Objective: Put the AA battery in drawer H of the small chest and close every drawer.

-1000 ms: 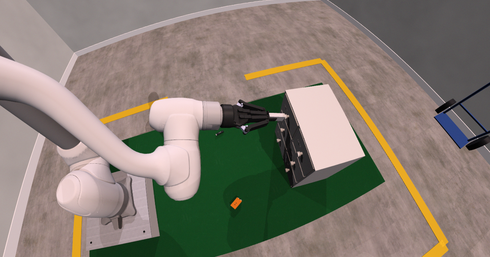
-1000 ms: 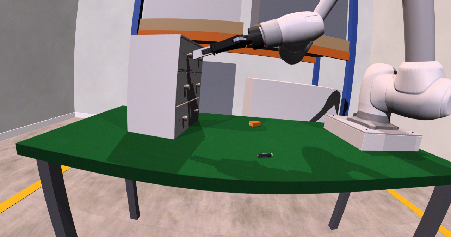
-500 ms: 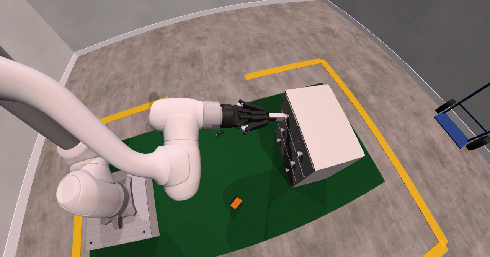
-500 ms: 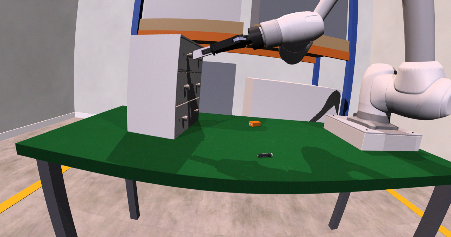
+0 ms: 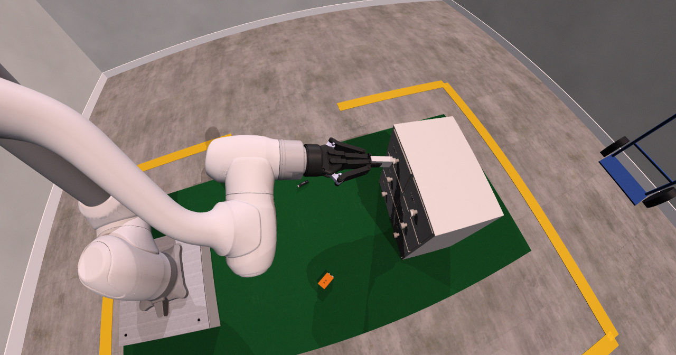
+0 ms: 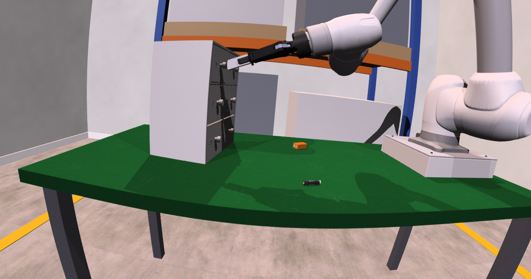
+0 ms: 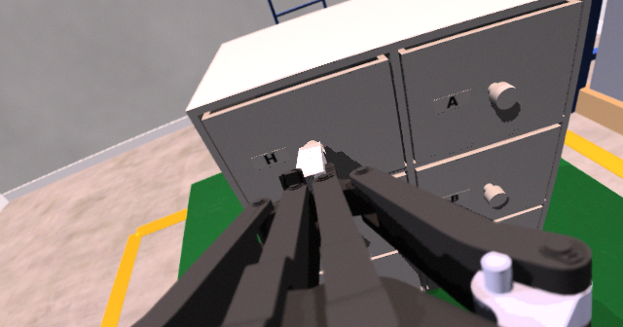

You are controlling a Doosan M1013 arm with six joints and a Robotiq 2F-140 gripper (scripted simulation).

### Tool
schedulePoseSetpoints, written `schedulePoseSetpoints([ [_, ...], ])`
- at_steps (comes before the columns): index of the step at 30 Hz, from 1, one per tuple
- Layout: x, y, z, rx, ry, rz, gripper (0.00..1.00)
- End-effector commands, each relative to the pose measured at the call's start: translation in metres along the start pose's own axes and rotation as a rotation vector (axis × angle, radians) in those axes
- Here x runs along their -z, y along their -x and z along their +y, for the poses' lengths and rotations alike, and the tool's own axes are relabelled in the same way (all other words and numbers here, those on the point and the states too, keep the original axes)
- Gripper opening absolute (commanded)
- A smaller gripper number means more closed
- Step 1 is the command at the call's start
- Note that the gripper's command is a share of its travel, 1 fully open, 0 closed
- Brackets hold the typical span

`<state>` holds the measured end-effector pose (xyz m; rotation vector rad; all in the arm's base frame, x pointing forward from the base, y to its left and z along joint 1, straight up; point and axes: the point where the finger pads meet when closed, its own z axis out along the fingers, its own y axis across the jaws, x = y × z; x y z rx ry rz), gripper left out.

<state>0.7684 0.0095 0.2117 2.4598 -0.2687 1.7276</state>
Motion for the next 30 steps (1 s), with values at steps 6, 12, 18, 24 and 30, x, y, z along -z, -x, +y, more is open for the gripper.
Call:
schedulePoseSetpoints([
  [6,0.023,0.008,0.0,0.0,0.0,0.0,0.0],
  [12,0.043,0.015,0.0,0.0,0.0,0.0,0.0],
  [18,0.047,0.017,0.0,0.0,0.0,0.0,0.0],
  [24,0.058,0.016,0.0,0.0,0.0,0.0,0.0],
  [30,0.089,0.015,0.0,0.0,0.0,0.0,0.0],
])
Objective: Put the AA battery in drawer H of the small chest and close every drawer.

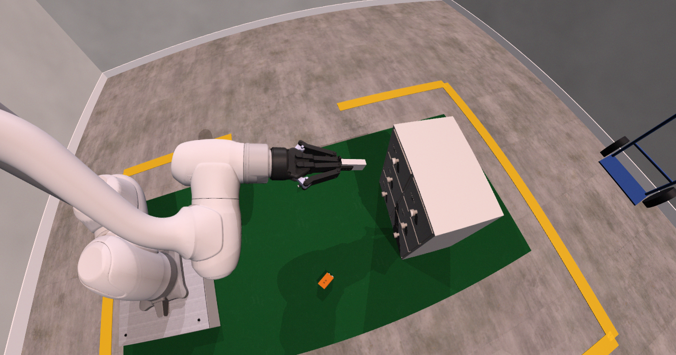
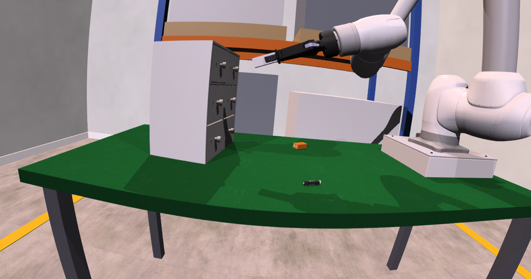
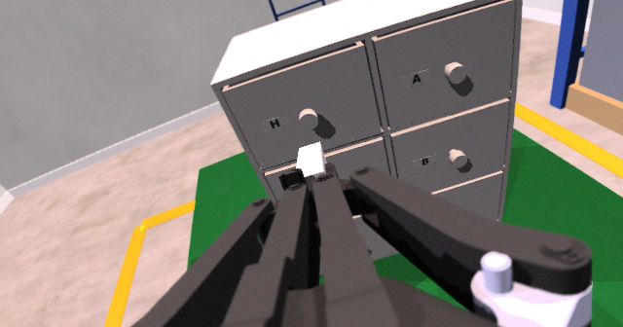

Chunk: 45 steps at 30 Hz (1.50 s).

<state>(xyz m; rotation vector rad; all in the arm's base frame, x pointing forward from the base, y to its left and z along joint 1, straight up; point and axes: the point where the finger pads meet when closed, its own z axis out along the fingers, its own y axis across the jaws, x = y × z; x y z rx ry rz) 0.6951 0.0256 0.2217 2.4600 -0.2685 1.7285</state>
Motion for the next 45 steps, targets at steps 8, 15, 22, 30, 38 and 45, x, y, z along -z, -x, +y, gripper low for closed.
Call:
schedulePoseSetpoints([
  [8,0.026,-0.001,0.0,0.0,0.001,-0.001,0.0],
  [15,0.027,-0.001,0.0,0.001,0.002,-0.012,0.0],
  [22,0.034,-0.004,0.001,0.001,0.003,-0.073,0.0],
  [30,0.042,-0.008,0.0,0.0,0.001,-0.148,0.0],
  [38,0.052,-0.013,0.0,0.0,0.001,-0.244,0.0],
  [45,0.058,-0.016,0.001,0.0,0.003,-0.302,0.0],
])
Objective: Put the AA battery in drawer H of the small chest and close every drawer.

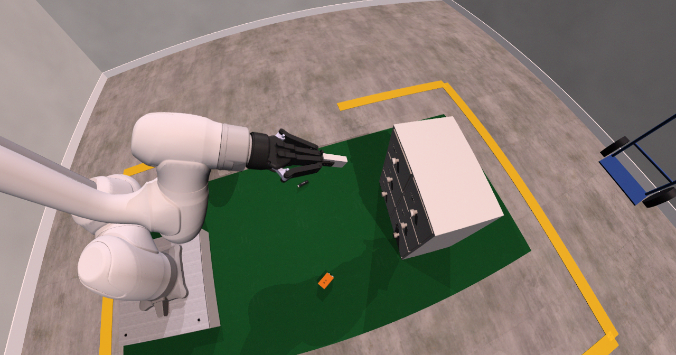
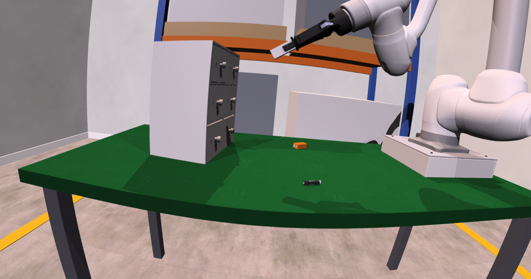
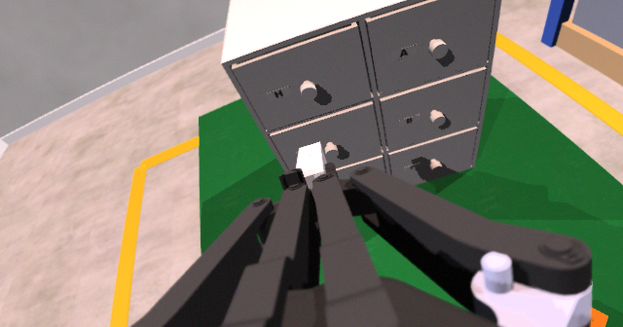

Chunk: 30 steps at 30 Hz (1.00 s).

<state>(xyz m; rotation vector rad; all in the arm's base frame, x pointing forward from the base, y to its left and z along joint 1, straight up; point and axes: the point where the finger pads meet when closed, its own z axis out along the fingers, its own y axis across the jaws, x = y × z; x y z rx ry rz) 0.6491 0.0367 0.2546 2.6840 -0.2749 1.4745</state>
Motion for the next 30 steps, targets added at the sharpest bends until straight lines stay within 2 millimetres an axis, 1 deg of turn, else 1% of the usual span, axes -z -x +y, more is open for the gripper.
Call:
schedulePoseSetpoints([
  [1,0.004,-0.001,0.002,0.005,0.041,-0.091,0.0],
  [8,0.016,-0.003,0.001,0.003,0.04,-0.2,0.0],
  [13,0.033,-0.006,0.0,0.0,0.038,-0.328,0.0],
  [15,0.043,-0.009,-0.001,-0.005,0.032,-0.337,0.0],
  [17,0.043,-0.009,-0.001,-0.005,0.032,-0.337,0.0],
  [24,0.076,-0.015,-0.002,-0.017,0.053,-0.414,0.0],
  [30,0.096,-0.019,-0.003,-0.021,0.074,-0.545,0.0],
])
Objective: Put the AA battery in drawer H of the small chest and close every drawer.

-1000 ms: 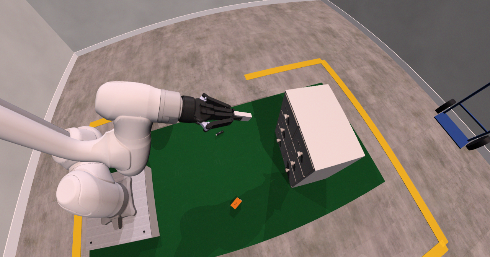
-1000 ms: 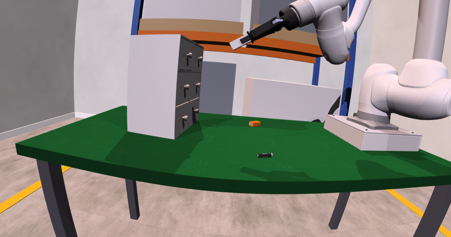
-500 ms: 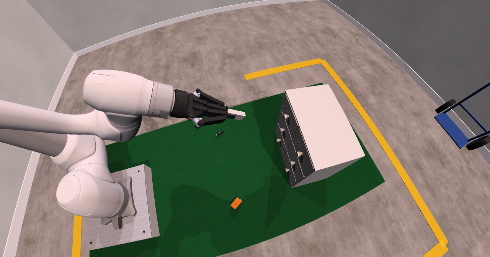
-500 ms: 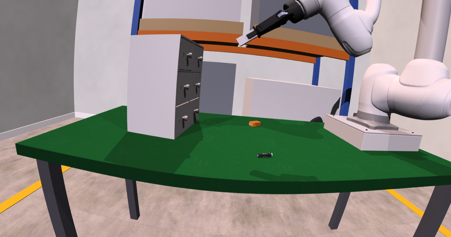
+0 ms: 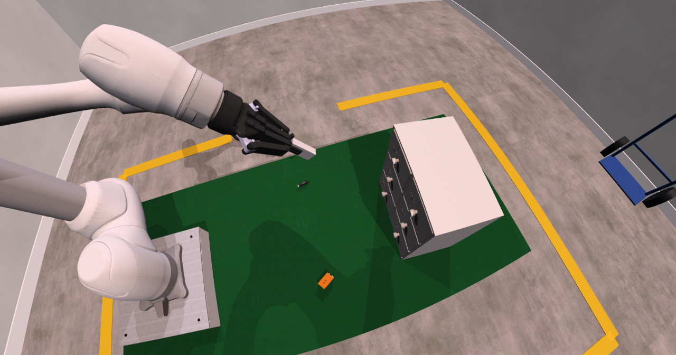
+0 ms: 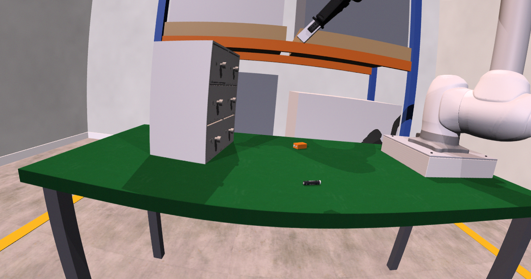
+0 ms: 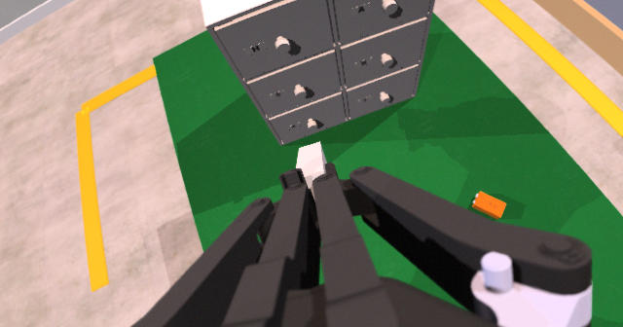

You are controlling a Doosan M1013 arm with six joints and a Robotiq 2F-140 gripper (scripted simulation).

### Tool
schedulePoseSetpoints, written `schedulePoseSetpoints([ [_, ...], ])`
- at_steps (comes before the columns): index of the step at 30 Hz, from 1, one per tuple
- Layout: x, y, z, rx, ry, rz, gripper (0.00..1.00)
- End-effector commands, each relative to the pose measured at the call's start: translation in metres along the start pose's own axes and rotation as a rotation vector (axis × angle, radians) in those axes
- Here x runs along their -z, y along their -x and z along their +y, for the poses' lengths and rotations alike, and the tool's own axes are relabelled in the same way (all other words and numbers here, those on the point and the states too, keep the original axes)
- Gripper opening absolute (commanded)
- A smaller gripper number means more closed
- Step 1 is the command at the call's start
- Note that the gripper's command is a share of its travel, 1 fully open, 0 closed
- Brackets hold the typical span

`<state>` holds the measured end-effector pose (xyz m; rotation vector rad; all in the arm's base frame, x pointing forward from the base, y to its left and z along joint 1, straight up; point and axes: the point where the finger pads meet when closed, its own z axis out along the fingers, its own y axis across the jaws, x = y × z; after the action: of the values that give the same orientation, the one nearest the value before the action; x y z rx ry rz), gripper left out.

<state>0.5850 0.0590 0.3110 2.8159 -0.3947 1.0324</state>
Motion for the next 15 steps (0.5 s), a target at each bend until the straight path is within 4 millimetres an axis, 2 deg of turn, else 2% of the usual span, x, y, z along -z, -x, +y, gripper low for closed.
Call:
schedulePoseSetpoints([
  [1,0.0126,-0.0054,0.0096,0.025,-0.021,-0.277,0.0],
  [4,0.0147,-0.0052,0.0097,0.027,-0.02,-0.308,0.0],
  [5,0.0165,-0.0051,0.0098,0.036,-0.023,-0.412,0.0],
  [12,0.0222,-0.0045,0.0102,0.058,-0.043,-0.693,0.0],
  [15,0.0224,-0.0045,0.0102,0.058,-0.044,-0.702,0.0],
])
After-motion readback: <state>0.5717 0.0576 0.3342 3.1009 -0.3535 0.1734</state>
